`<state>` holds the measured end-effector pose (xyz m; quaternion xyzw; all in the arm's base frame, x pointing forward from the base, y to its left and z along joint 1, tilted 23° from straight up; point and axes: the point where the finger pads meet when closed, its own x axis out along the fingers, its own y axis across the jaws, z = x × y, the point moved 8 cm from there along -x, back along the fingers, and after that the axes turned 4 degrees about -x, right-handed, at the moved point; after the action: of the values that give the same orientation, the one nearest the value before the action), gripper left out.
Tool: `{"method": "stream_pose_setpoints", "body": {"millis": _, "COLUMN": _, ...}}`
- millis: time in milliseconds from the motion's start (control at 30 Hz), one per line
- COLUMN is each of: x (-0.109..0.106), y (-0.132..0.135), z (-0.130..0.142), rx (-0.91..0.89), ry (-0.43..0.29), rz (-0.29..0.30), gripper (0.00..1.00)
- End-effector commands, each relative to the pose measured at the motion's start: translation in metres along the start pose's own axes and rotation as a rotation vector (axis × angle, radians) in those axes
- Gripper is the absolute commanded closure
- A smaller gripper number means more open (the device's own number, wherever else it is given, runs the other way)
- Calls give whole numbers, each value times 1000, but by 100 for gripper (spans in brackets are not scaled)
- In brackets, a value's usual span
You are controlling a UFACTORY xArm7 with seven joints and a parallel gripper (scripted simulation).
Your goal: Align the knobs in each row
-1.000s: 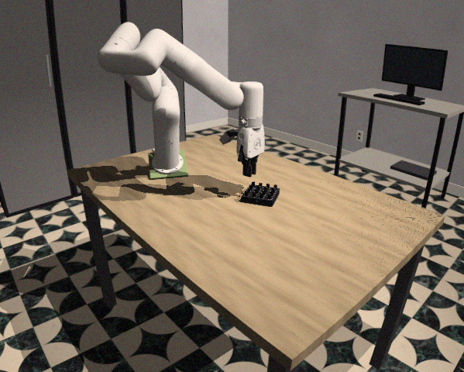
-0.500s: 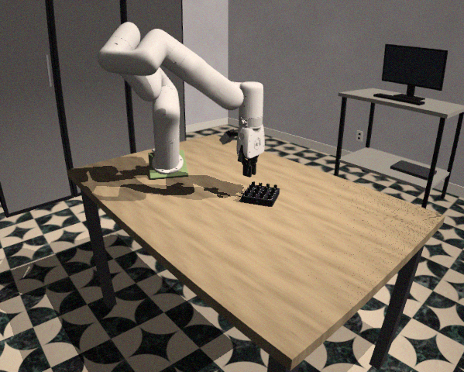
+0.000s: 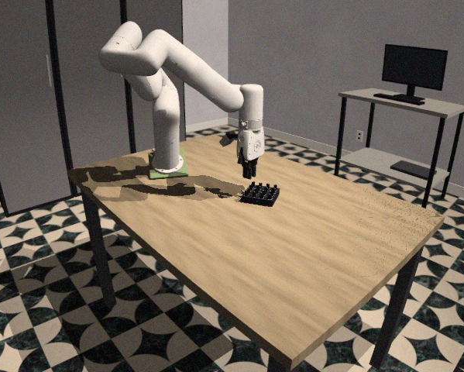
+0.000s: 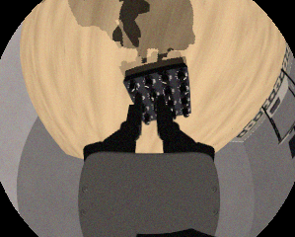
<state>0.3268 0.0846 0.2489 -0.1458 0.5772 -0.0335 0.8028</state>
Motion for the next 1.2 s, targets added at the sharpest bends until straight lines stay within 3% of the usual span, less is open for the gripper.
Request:
{"method": "stream_pose_setpoints", "body": {"millis": 0, "x": 3, "y": 0, "z": 1, "rx": 0, "ry": -3, "rz": 1, "gripper": 81}}
{"method": "stream_pose_setpoints", "body": {"millis": 1167, "x": 34, "y": -1, "z": 1, "rx": 0, "ry": -3, "rz": 1, "gripper": 81}}
